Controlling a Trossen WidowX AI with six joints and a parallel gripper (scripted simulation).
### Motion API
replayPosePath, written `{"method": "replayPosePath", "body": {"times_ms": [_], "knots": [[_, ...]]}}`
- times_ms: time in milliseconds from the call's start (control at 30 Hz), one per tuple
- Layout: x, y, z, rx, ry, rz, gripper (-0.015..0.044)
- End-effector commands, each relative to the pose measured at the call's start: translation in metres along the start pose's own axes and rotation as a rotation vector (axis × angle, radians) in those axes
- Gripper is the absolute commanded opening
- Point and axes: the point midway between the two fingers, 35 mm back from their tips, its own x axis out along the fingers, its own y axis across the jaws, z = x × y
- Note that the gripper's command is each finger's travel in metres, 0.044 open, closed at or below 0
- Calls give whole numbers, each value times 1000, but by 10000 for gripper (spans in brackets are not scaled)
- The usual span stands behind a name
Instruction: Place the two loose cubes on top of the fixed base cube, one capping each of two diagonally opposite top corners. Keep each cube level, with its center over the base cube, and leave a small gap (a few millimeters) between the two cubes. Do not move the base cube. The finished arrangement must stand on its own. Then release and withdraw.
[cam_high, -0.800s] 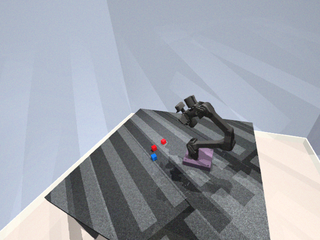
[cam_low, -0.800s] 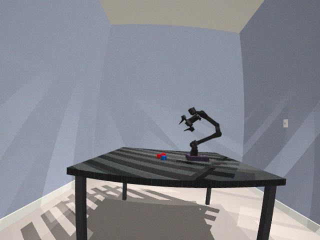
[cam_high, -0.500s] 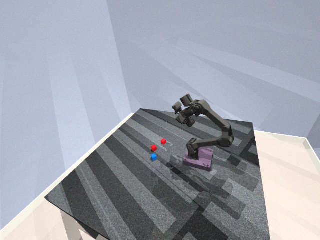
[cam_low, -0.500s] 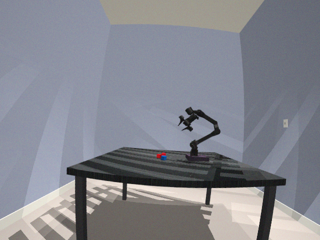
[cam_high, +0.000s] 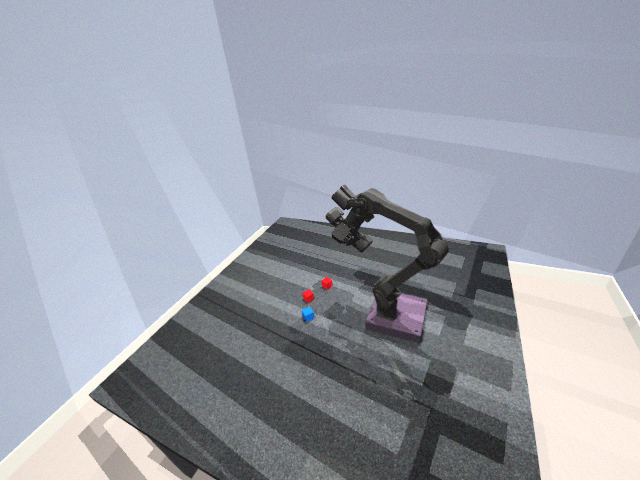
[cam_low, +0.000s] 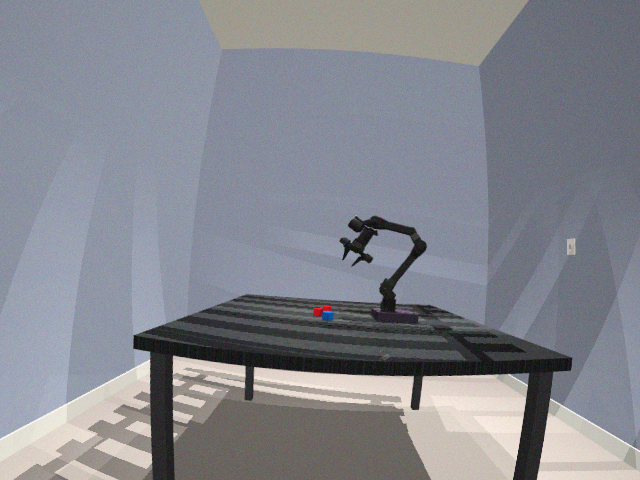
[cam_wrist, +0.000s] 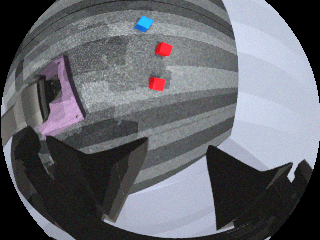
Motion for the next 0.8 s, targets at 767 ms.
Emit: {"method": "replayPosePath", "body": {"times_ms": [767], "knots": [[143,-19,37,84,-98,531,265]]}}
